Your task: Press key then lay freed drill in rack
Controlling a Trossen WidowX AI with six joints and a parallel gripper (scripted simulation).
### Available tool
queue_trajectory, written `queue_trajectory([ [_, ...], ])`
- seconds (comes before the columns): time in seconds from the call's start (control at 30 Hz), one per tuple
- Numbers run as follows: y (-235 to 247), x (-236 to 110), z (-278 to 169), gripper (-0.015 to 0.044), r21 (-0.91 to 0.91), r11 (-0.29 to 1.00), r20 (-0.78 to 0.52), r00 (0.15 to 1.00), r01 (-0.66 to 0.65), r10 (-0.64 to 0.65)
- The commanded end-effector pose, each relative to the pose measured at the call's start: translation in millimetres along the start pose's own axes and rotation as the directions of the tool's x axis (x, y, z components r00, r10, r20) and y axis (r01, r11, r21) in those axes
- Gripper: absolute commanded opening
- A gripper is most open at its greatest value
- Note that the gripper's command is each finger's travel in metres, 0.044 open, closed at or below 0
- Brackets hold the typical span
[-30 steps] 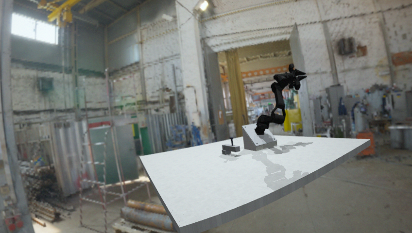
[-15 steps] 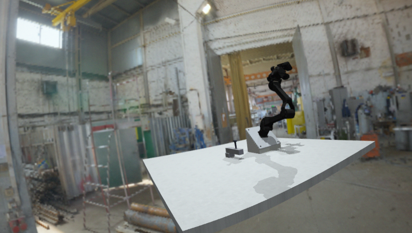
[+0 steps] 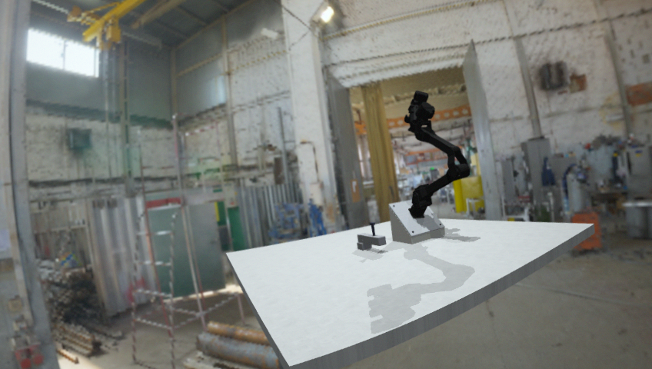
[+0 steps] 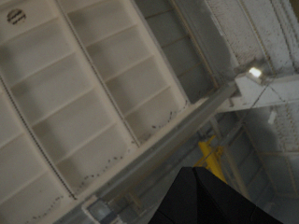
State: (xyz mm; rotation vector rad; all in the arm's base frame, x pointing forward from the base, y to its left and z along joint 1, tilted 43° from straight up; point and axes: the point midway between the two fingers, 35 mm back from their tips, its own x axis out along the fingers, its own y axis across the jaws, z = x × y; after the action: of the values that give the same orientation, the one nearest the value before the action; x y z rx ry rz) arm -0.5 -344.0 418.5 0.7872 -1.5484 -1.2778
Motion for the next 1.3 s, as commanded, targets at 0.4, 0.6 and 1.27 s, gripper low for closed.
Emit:
queue_trajectory([
  [0.4,-138,-113,-201,0.0,-0.707,0.68,-0.659,0.53,-0.194,-0.534],
  [0.6,-165,-174,-233,0.0,-0.705,0.602,-0.707,0.307,-0.375,-0.637],
  [1.27,-236,-453,-189,0.0,0.148,0.634,-0.094,-0.649,-0.759,-0.755],
])
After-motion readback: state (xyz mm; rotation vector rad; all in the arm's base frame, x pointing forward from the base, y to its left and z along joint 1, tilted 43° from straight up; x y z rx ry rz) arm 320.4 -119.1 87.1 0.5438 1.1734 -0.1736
